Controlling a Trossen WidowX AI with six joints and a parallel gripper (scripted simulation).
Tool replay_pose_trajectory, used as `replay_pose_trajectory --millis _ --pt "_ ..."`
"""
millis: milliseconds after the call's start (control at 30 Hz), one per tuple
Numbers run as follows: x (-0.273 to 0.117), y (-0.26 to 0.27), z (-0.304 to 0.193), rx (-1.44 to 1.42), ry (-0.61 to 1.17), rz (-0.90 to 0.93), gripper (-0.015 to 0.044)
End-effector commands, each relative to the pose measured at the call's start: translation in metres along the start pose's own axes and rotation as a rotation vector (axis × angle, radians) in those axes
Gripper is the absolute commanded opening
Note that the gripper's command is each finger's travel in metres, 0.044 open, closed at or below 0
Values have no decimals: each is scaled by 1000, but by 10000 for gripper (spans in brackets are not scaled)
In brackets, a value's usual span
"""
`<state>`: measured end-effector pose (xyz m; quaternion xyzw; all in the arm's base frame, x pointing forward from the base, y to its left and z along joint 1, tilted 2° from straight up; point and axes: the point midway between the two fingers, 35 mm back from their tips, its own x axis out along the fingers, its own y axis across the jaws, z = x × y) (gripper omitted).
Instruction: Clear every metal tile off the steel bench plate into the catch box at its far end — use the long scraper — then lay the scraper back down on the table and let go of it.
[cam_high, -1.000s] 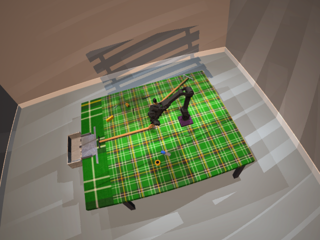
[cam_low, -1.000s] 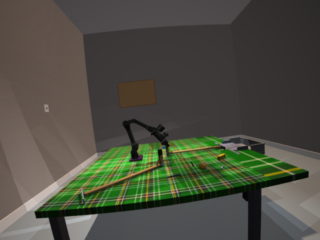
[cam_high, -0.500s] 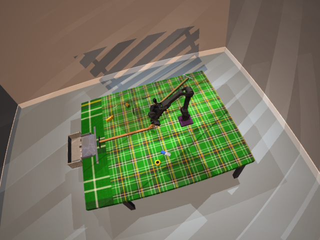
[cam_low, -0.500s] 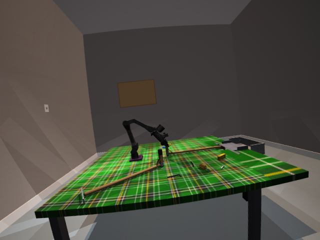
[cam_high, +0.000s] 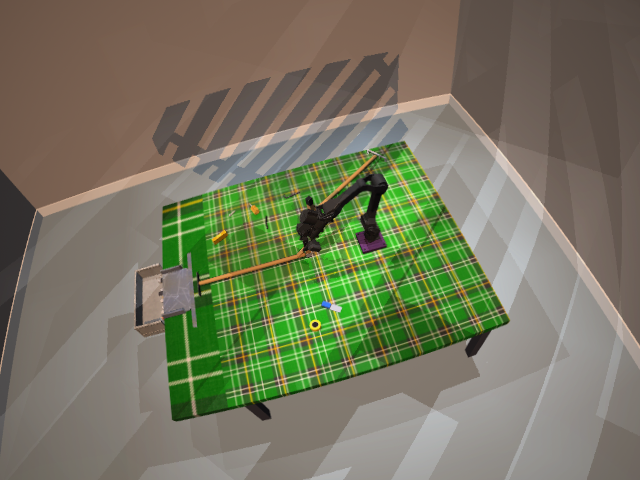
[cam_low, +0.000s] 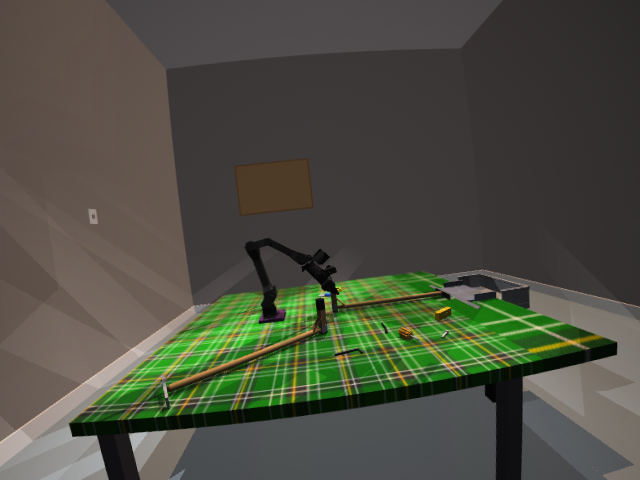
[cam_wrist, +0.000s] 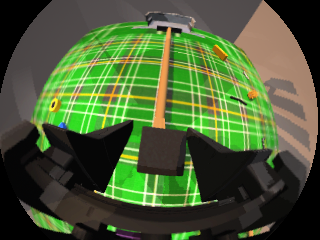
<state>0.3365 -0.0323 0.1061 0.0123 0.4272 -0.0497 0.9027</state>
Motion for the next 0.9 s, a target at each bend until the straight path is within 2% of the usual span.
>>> replay_pose_trajectory --millis 0,867 --pt "-2 0 1 0 -1 -1 440" --pt "-68 0 37 0 1 0 440"
